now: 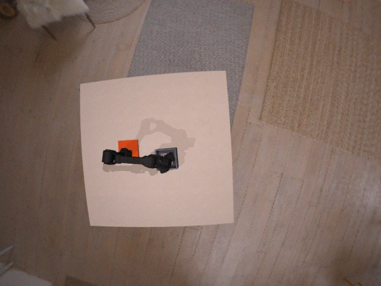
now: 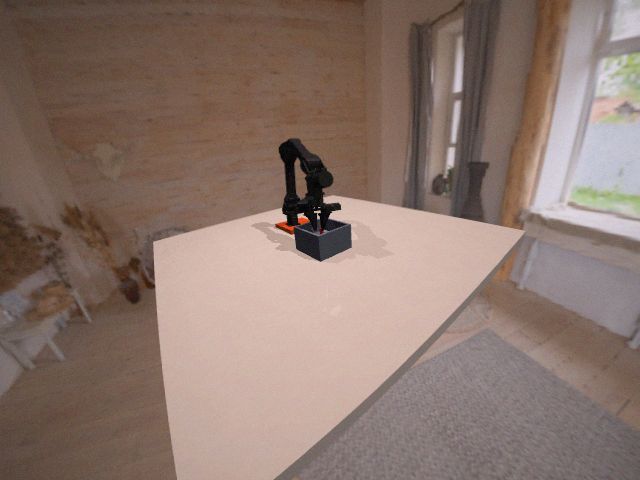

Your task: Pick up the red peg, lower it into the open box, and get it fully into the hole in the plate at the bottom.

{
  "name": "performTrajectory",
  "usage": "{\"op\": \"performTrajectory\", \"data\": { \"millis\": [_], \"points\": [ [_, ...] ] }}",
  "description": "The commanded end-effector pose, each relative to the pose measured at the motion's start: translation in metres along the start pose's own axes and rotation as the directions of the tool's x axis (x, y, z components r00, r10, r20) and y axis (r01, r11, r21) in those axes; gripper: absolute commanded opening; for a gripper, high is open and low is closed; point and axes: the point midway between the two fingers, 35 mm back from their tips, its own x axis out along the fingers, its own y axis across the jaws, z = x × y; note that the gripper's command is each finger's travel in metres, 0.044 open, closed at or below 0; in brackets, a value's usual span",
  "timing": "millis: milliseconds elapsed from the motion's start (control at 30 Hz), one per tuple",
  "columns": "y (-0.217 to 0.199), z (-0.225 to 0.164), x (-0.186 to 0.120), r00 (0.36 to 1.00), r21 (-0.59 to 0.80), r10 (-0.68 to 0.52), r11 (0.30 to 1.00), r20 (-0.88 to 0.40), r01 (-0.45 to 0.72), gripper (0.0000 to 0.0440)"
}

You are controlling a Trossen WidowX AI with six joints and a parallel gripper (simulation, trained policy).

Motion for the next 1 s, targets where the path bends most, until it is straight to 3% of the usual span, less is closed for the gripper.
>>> {"op": "performTrajectory", "data": {
  "millis": [0, 133, 267, 967],
  "points": [
    [0.005, 0.006, 0.0, 1.0, -0.007, 0.0, 1.0, 0.006, 0.0, 0.0158],
    [0.013, 0.015, 0.001, 1.0, -0.014, 0.007, 1.0, 0.012, -0.006, 0.0191],
    [0.018, 0.023, 0.001, 1.0, -0.018, 0.007, 1.0, 0.011, -0.007, 0.0197],
    [0.023, 0.073, 0.001, 1.0, 0.012, -0.022, 1.0, 0.014, 0.022, 0.017]
  ]
}}
